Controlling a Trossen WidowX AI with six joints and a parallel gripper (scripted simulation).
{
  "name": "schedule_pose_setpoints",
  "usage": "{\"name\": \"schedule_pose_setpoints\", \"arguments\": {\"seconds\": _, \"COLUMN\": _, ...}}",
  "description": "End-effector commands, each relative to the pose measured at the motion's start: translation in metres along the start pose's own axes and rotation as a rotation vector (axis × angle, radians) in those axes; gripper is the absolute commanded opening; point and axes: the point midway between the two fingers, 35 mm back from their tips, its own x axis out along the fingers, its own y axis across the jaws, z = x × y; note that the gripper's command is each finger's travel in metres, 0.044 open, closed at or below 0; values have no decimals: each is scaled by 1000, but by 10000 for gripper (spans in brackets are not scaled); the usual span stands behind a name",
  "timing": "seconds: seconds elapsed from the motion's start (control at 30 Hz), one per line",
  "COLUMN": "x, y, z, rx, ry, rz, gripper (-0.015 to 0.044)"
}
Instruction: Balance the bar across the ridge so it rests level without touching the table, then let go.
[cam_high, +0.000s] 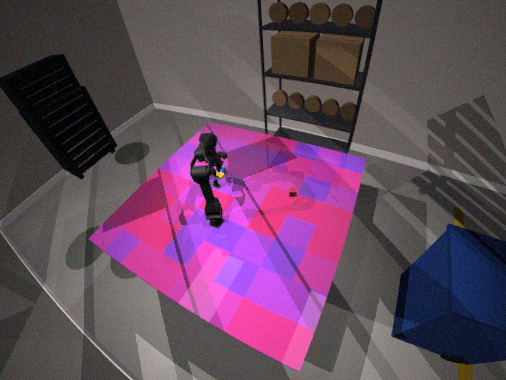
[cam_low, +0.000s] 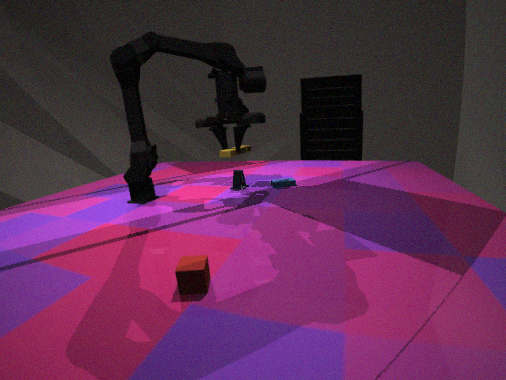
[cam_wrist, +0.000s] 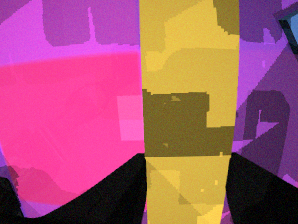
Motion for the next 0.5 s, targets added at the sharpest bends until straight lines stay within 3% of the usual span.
{"name": "schedule_pose_setpoints", "arguments": {"seconds": 0.0, "x": 6, "y": 0, "z": 2, "rx": 4, "ry": 1, "rz": 7, "gripper": 0}}
{"name": "schedule_pose_setpoints", "arguments": {"seconds": 0.47, "x": 28, "y": 0, "z": 3, "rx": 2, "ry": 1, "rz": 7, "gripper": 0}}
